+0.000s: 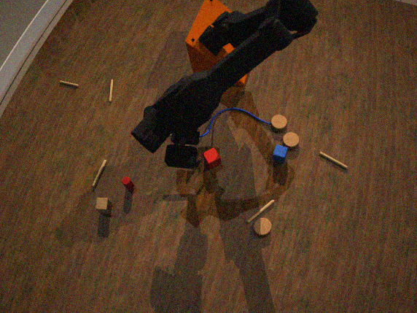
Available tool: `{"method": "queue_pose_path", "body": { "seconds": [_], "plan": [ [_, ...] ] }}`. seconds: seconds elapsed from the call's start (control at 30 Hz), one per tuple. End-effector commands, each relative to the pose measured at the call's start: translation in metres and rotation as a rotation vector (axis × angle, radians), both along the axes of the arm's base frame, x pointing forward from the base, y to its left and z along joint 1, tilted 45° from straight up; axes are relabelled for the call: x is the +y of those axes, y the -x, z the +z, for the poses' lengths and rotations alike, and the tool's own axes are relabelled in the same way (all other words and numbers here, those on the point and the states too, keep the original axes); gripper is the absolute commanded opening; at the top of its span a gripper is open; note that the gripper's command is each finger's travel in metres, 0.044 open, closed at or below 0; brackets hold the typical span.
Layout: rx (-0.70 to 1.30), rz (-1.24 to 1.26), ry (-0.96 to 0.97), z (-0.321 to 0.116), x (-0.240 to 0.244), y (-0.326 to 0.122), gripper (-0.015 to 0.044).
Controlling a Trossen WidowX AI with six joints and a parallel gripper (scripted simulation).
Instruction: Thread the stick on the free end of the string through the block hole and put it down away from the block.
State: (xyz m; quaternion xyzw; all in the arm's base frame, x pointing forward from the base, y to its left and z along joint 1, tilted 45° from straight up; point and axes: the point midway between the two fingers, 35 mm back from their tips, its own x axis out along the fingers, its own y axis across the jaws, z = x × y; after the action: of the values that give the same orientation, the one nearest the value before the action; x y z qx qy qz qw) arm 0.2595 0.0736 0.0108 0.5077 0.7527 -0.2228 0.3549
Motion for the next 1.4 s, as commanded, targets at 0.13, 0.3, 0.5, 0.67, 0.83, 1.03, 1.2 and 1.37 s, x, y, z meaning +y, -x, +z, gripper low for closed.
{"method": "queue_pose_path", "body": {
  "seconds": [0.13, 0.3, 0.5, 0.67, 0.83, 1.03, 1.2, 1.37],
  "plan": [
    [0.057, -0.06, 0.038, 0.008, 0.006, 0.003, 0.0],
    [0.093, -0.098, 0.059, 0.013, 0.011, 0.006, 0.0],
    [0.136, -0.143, 0.085, 0.019, 0.016, 0.009, 0.0],
    [0.17, -0.181, 0.108, 0.023, 0.02, 0.011, 0.0],
    [0.205, -0.22, 0.13, 0.028, 0.025, 0.014, 0.0],
    [0.245, -0.267, 0.156, 0.033, 0.03, 0.017, 0.0],
    [0.277, -0.306, 0.179, 0.038, 0.034, 0.021, 0.0],
    [0.31, -0.346, 0.201, 0.042, 0.038, 0.024, 0.0]
  ]
}}
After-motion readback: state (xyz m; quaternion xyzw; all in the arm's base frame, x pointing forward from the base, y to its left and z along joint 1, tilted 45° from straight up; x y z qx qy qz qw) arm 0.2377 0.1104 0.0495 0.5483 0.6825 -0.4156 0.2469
